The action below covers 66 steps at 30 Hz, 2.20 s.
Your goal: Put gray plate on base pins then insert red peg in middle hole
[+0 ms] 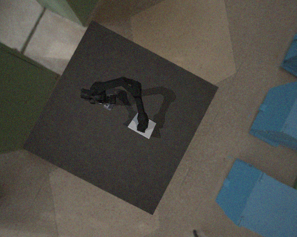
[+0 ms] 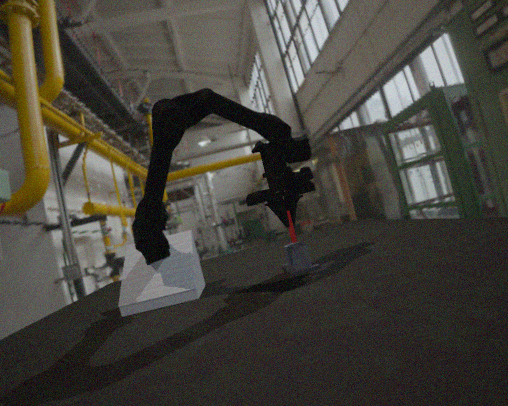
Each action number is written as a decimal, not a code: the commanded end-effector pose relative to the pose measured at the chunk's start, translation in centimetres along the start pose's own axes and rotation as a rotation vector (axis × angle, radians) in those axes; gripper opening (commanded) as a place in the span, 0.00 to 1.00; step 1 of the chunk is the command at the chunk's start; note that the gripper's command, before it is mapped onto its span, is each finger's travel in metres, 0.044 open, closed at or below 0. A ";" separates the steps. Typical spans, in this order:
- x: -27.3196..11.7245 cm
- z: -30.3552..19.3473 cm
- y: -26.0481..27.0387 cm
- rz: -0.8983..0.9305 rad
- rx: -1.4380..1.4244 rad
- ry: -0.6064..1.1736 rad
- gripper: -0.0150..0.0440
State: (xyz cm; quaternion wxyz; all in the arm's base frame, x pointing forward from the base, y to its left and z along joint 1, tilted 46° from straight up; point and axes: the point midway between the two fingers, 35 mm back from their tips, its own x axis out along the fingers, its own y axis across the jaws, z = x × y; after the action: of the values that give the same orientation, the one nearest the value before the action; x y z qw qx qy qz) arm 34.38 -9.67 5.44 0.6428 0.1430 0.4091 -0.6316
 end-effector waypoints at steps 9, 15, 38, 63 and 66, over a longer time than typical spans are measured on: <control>1.0 0.1 -0.1 -0.003 -0.007 -0.005 0.25; 0.9 0.1 -0.1 -0.003 -0.003 -0.002 0.25; 1.1 0.0 -0.1 -0.004 -0.001 -0.001 0.25; 0.8 0.0 -0.1 -0.004 -0.009 -0.007 0.51; 0.6 -0.1 -0.1 -0.004 -0.011 -0.009 0.51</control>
State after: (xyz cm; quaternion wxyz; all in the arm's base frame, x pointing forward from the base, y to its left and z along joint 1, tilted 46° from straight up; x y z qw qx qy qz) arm 34.12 -10.29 4.77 0.6422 0.1380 0.4121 -0.6314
